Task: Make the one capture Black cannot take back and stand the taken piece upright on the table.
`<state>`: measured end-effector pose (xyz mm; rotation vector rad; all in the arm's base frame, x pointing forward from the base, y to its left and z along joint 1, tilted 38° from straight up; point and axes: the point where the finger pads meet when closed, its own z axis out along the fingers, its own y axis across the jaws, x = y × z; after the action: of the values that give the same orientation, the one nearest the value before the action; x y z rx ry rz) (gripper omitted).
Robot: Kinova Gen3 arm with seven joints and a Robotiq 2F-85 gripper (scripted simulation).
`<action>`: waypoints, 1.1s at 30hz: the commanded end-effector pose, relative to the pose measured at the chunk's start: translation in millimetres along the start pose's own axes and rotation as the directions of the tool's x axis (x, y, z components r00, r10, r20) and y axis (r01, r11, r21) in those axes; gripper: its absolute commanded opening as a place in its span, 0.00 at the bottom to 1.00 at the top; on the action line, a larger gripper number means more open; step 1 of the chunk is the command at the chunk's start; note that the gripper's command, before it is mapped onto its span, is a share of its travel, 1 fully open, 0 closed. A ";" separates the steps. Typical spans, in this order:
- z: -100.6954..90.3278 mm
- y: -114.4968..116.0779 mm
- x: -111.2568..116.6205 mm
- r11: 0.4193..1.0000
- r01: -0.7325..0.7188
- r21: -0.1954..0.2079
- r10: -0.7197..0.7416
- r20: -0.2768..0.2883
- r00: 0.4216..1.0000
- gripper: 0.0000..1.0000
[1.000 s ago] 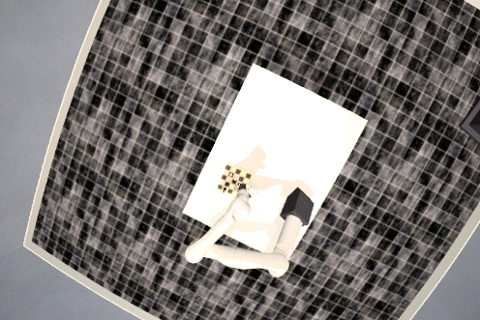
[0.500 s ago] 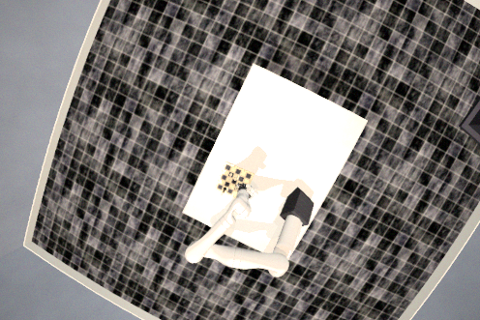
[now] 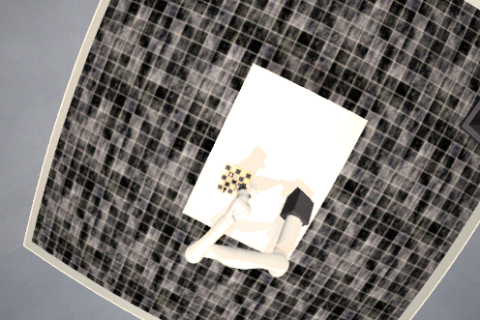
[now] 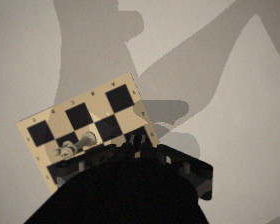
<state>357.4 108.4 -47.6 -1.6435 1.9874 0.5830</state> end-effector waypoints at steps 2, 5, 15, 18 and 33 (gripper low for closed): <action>-0.2 -0.4 -0.1 1.000 0.000 0.001 0.000 0.000 1.000 0.00; -3.1 -0.4 -0.1 1.000 0.000 0.001 0.000 0.000 1.000 0.00; -33.7 -0.4 -0.1 1.000 0.000 0.001 0.000 0.000 1.000 0.00; -50.8 -0.4 -0.1 1.000 0.000 0.001 0.000 0.000 1.000 0.00; -99.3 -0.4 -0.1 1.000 0.000 0.001 0.000 0.000 1.000 0.00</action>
<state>344.8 50.4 26.3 -1.6491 1.9911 0.5925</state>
